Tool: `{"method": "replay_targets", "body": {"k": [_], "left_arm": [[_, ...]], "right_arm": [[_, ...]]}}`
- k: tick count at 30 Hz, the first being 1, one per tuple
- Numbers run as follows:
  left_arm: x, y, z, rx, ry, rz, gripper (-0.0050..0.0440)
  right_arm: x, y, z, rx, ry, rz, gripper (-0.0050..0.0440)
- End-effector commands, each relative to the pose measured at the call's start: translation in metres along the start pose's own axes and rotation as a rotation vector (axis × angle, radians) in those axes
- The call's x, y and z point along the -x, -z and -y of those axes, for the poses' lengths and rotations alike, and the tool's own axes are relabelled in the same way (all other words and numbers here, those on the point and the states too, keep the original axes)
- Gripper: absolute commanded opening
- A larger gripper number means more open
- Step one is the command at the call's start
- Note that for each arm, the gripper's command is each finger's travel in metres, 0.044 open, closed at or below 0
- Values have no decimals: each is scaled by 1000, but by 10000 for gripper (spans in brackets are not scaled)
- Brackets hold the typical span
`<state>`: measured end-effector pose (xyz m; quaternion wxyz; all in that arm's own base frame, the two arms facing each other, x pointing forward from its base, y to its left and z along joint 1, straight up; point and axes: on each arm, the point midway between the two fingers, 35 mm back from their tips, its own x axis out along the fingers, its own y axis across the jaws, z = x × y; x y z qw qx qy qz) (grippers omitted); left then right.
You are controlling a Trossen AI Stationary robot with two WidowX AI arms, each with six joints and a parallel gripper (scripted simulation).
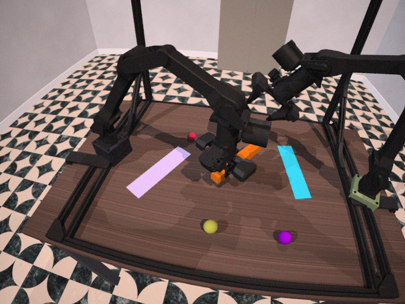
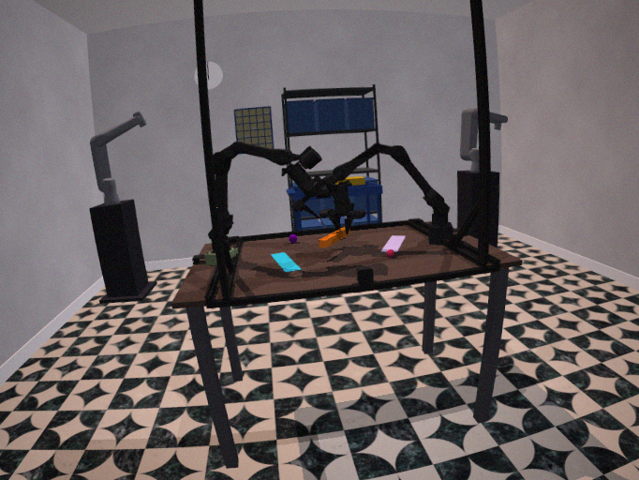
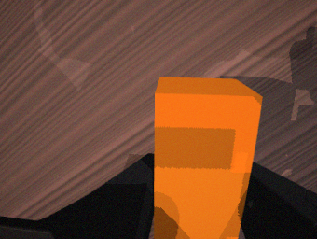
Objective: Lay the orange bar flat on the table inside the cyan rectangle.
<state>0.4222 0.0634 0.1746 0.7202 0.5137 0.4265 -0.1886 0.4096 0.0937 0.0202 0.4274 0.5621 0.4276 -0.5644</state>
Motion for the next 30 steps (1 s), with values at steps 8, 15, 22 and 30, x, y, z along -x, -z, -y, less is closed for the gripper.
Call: {"method": "replay_targets", "body": {"k": [8,15,22,30], "left_arm": [[-45,22,16,-356,273,-89,440],[-72,40,34,-609,495,-84,440],[-80,46,42,-696,576,-68,440],[-103,49,61,-653,626,68,440]], "right_arm": [[1,1,-1,-2,-2,-2,0],[1,1,-1,-2,-2,-2,0],[1,1,-1,-2,-2,-2,0],[1,1,-1,-2,-2,-2,0]]}}
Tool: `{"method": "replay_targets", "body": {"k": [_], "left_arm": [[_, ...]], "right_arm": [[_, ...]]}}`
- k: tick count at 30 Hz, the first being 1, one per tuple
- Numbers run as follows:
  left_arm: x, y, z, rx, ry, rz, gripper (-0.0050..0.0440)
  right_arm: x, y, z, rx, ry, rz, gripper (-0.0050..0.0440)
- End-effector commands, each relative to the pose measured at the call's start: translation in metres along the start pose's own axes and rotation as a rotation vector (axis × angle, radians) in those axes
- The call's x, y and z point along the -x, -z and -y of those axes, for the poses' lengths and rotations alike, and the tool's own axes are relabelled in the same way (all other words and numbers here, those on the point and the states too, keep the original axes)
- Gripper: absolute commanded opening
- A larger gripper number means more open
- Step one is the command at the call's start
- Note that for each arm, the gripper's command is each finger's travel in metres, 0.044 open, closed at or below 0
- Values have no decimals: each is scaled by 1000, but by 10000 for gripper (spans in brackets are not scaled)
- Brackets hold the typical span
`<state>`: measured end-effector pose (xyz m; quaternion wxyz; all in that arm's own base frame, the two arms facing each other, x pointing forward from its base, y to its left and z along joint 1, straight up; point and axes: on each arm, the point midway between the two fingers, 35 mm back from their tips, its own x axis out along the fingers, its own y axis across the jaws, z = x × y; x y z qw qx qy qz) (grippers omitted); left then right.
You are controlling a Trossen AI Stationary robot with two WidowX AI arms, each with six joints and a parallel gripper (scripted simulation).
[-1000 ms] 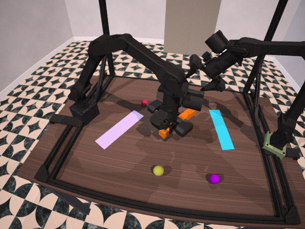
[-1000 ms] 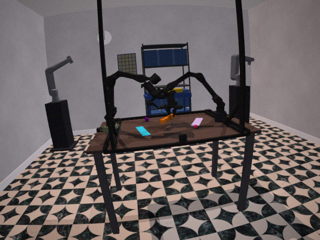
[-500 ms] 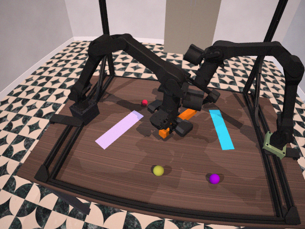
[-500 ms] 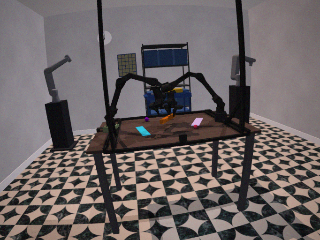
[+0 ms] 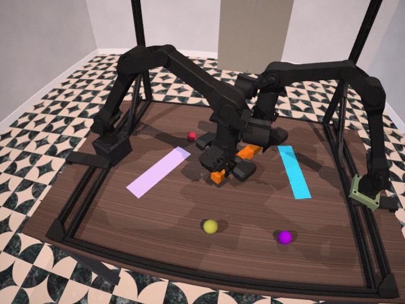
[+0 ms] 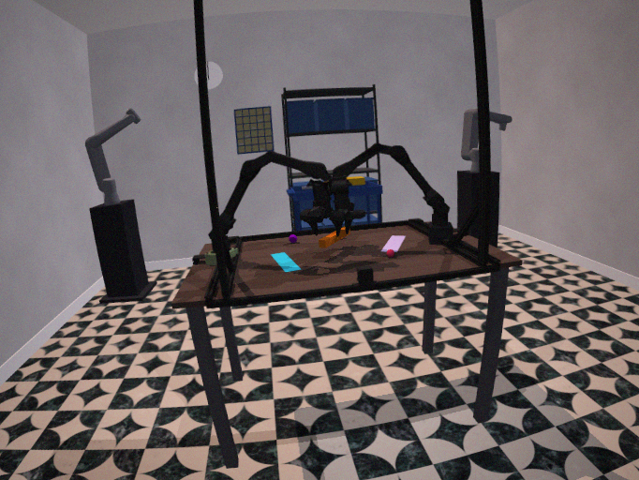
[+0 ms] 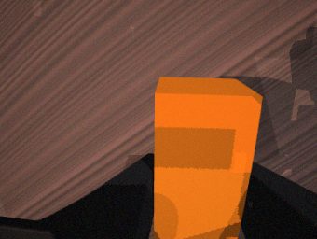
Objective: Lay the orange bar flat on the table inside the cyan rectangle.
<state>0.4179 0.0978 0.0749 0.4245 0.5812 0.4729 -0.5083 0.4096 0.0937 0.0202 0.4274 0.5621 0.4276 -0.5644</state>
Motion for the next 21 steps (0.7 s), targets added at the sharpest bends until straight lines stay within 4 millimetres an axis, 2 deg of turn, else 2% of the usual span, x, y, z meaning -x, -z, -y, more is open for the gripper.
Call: {"method": "replay_targets", "body": {"k": [1,7,8,10,19,21], "left_arm": [[-28,-2,3,-2,13,116,440],[-30,-2,3,-1,13,123,440],[-30,-2,3,-1,13,123,416],[-30,-2,3,-1,13,123,416],[-30,-2,3,-1,13,123,200],[-30,-2,3,-1,13,123,200]], "right_arm": [[1,1,-1,-2,-2,-2,0],[1,1,-1,-2,-2,-2,0],[1,1,-1,-2,-2,-2,0],[1,1,-1,-2,-2,-2,0],[1,1,-1,-2,-2,-2,0],[1,1,-1,-2,-2,-2,0]]}}
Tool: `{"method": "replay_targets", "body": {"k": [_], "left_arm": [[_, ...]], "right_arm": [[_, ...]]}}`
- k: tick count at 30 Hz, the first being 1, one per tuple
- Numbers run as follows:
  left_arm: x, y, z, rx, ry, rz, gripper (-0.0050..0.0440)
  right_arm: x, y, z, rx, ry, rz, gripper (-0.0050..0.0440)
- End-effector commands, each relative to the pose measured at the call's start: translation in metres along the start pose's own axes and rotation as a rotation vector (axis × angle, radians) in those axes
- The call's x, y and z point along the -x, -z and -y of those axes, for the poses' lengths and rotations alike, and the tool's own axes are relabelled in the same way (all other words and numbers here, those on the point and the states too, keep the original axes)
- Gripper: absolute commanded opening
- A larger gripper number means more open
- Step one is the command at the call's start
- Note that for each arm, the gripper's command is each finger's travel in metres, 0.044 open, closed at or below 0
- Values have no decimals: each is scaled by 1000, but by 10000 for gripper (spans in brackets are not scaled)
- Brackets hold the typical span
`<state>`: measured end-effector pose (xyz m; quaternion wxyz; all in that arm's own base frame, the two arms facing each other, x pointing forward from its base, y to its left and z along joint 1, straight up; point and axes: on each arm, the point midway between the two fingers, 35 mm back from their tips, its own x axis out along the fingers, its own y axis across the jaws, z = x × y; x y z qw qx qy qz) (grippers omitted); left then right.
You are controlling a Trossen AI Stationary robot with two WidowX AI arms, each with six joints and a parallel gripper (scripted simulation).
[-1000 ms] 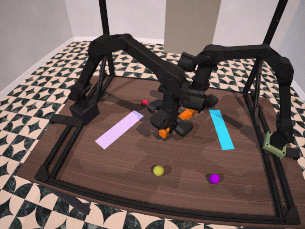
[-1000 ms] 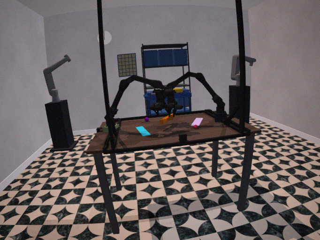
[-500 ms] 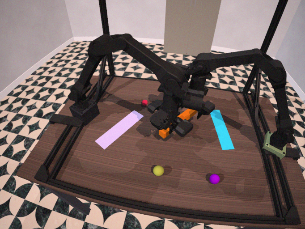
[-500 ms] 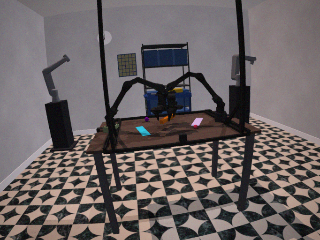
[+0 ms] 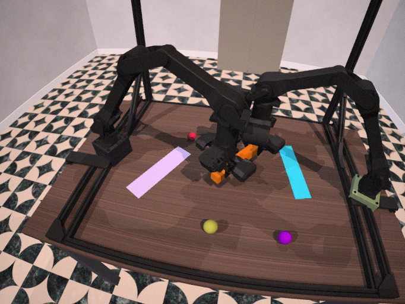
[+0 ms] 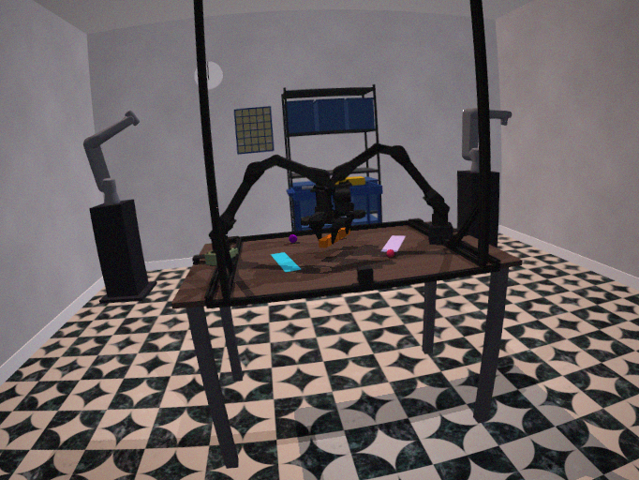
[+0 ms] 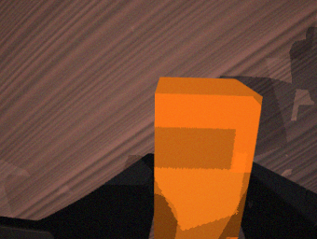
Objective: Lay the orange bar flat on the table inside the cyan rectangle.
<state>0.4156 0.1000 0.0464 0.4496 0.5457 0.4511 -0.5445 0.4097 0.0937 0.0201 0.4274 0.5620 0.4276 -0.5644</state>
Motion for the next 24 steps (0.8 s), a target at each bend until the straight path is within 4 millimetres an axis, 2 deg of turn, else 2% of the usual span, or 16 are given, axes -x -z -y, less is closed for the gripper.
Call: {"method": "replay_targets", "body": {"k": [1,17,21,23,24], "left_arm": [[-1,0,0,-4,-1,3,200],[-1,0,0,-4,-1,3,107],[-1,0,0,-4,-1,3,11],[-1,0,0,-4,-1,3,11],[-1,0,0,-4,-1,3,0]], "right_arm": [[1,1,-1,-2,-2,-3,0],[1,1,-1,-2,-2,-3,0],[1,1,-1,-2,-2,-3,96],[1,1,-1,-2,-2,-3,96],[1,1,-1,-2,-2,-3,120]]}}
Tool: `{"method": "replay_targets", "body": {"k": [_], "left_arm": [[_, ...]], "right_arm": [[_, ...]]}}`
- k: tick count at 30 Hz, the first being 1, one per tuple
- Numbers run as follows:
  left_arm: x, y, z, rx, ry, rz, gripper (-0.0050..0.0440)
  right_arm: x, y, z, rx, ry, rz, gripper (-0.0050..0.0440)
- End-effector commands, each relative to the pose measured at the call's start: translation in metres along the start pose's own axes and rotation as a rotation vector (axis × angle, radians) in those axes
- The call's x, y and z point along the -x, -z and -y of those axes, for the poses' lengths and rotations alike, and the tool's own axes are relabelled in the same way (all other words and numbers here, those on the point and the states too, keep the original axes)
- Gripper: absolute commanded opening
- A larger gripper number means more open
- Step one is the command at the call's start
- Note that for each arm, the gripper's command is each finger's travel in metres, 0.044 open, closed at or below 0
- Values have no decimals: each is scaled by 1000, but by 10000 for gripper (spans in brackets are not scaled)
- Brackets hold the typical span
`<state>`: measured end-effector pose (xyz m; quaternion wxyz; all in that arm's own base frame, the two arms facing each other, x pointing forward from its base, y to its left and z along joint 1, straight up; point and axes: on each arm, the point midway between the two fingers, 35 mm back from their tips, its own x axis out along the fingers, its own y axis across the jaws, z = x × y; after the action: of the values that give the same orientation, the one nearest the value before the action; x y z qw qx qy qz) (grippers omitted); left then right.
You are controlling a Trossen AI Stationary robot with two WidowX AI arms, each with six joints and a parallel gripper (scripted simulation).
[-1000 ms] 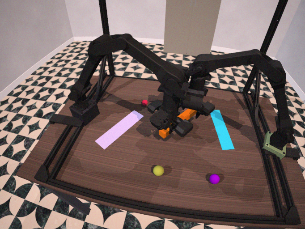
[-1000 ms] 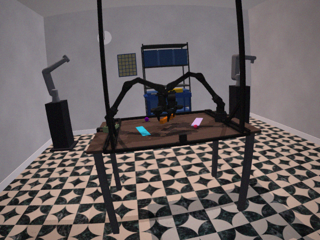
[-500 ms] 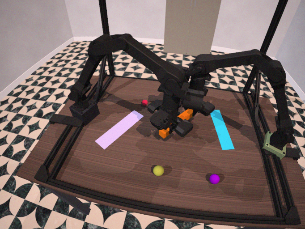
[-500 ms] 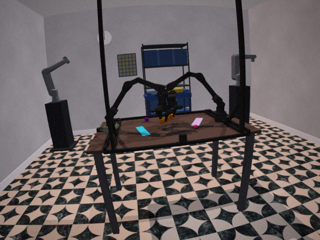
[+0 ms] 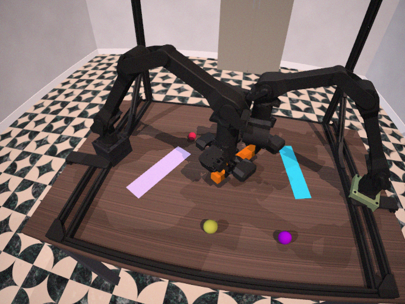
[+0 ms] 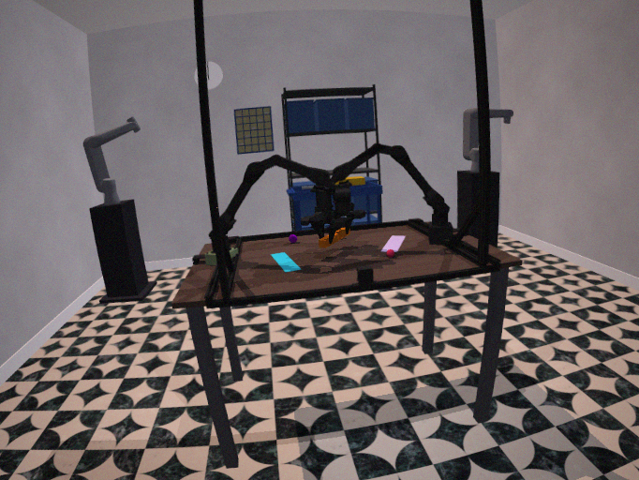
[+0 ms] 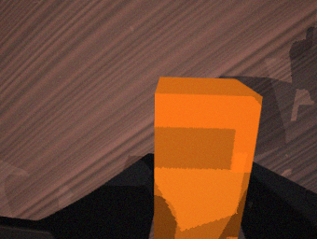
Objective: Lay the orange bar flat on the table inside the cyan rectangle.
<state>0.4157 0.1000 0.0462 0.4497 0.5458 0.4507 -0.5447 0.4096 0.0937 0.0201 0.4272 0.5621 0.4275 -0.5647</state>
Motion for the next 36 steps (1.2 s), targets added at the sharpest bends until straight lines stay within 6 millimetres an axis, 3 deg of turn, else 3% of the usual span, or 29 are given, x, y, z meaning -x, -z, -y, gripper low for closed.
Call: {"method": "replay_targets", "body": {"k": [1,13,23,28,36], "left_arm": [[-1,0,0,-4,0,2,0],[-1,0,0,-4,0,2,0],[-1,0,0,-4,0,2,0],[-1,0,0,-4,0,2,0],[-1,0,0,-4,0,2,0]], "right_arm": [[1,1,-1,-1,-3,-3,144],[1,1,-1,-1,-3,-3,432],[2,1,-1,-1,-2,-10,440],[34,1,-1,-1,-2,-170,440],[39,0,-2,25,-24,-184,440]]}}
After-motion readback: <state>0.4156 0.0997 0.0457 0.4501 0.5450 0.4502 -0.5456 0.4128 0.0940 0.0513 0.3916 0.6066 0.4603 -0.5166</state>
